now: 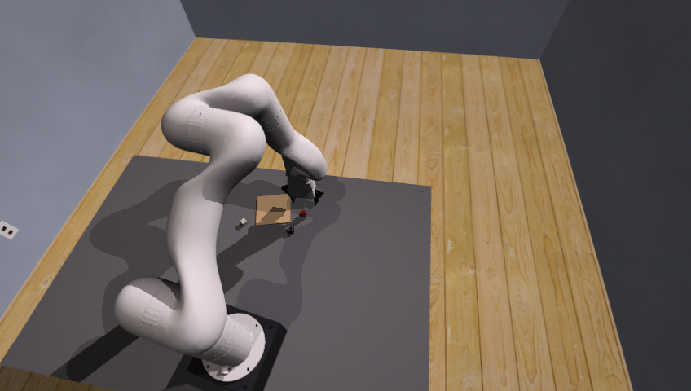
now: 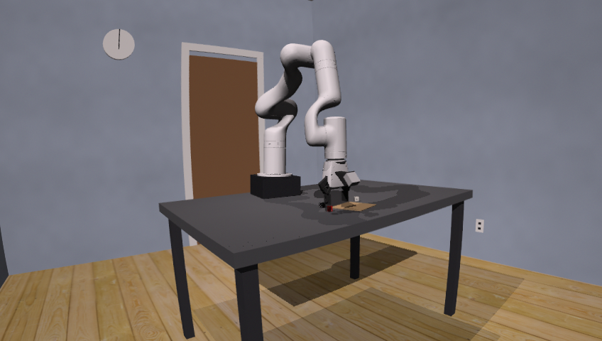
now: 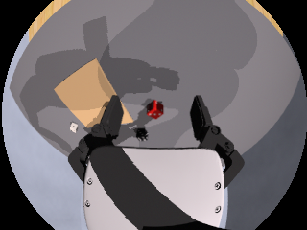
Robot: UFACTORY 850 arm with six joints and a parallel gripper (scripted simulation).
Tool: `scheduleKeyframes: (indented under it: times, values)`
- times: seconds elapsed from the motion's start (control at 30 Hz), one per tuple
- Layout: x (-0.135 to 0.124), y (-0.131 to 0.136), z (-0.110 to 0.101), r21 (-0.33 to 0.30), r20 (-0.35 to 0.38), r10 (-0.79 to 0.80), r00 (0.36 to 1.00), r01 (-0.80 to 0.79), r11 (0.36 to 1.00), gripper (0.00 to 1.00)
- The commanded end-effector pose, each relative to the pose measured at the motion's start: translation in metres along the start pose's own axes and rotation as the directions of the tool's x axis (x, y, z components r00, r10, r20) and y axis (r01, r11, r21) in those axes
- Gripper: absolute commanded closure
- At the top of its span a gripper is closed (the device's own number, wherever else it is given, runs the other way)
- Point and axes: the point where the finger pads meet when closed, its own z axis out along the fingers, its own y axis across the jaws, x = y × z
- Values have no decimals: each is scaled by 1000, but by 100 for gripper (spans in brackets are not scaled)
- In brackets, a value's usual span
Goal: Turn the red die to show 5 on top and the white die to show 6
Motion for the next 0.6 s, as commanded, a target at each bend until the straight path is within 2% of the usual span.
scheduleKeyframes:
  times: [0.0, 0.37, 0.57]
  values:
    - [1, 0, -1, 0, -2, 0, 1000, 0, 1000, 0]
    - [-5, -2, -1, 0, -2, 0, 1000, 0, 1000, 0]
    - [-42, -16, -1, 0, -2, 0, 1000, 0, 1000, 0]
